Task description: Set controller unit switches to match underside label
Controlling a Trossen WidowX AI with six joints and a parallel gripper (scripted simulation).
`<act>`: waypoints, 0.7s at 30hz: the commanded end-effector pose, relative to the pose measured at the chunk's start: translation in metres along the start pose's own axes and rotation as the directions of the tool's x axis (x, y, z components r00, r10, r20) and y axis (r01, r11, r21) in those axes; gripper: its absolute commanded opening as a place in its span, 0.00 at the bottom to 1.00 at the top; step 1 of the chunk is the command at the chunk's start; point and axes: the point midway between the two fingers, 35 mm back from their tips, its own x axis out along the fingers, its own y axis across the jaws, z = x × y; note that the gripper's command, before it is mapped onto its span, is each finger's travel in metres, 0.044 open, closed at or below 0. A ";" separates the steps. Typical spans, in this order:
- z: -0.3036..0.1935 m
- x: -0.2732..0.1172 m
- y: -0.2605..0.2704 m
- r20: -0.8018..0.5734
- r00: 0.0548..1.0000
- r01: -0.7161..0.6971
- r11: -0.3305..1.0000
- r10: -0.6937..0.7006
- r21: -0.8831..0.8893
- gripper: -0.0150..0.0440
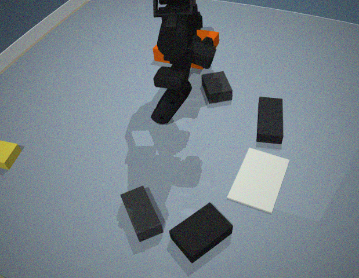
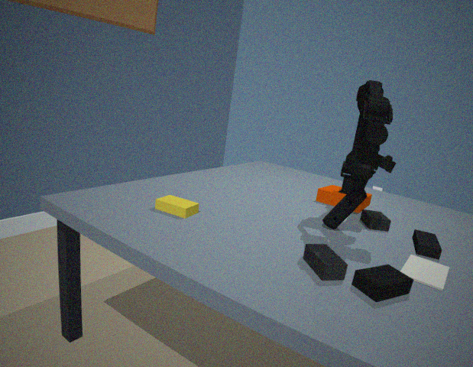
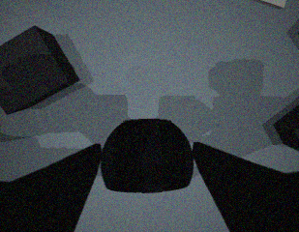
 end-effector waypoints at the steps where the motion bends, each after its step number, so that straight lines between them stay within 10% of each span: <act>1: 0.002 0.006 0.002 -0.001 1.000 -0.014 1.000 0.014 0.006 0.83; 21: 0.016 0.014 0.002 0.000 1.000 -0.014 1.000 0.014 0.006 0.83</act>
